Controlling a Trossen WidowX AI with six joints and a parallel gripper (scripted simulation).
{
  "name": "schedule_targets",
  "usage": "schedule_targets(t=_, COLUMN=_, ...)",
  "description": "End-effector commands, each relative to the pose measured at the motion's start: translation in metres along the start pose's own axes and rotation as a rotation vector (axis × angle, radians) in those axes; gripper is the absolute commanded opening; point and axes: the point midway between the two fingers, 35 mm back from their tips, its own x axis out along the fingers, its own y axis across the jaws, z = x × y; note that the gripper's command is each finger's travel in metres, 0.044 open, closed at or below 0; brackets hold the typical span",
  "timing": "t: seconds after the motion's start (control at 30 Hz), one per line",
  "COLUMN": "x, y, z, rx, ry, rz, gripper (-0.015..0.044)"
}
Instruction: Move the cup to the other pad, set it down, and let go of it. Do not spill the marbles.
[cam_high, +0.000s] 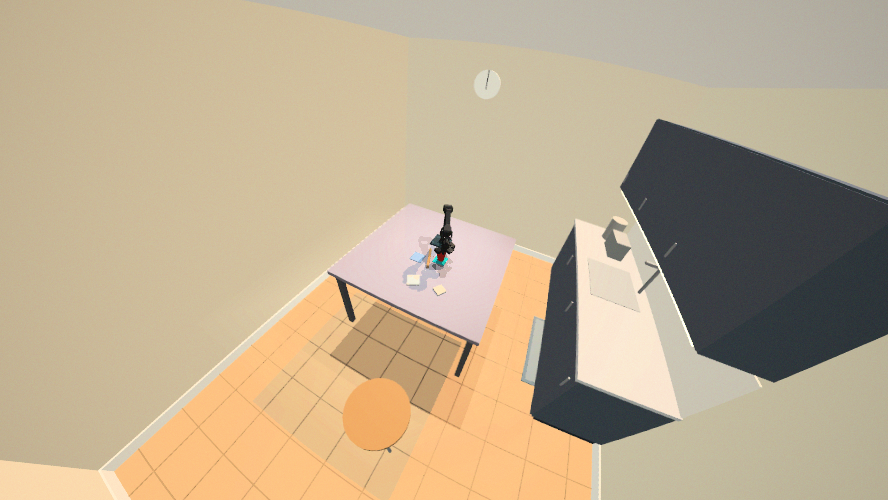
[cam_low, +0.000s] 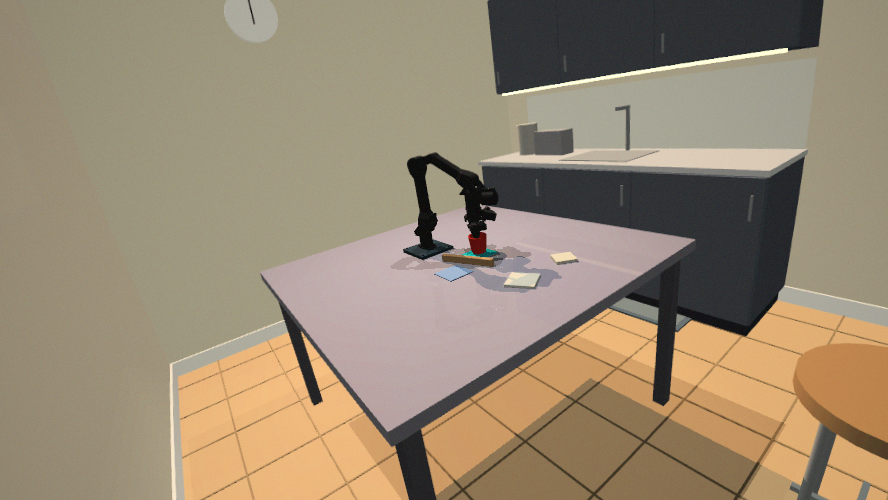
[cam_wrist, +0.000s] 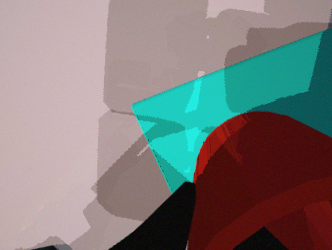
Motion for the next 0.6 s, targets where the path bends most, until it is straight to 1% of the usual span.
schedule_targets(t=0.0, x=0.0000, y=0.0000, z=0.0000, rx=0.000, ry=0.000, rz=0.000, gripper=0.0000)
schedule_targets(t=0.37, x=0.0000, y=0.0000, z=0.0000, rx=0.000, ry=0.000, rz=0.000, gripper=0.0000)
schedule_targets(t=0.53, x=0.0000, y=0.0000, z=0.0000, rx=0.000, ry=0.000, rz=0.000, gripper=0.0128)
schedule_targets(t=0.57, x=0.0000, y=0.0000, z=0.0000, rx=0.000, ry=0.000, rz=0.000, gripper=0.0128)
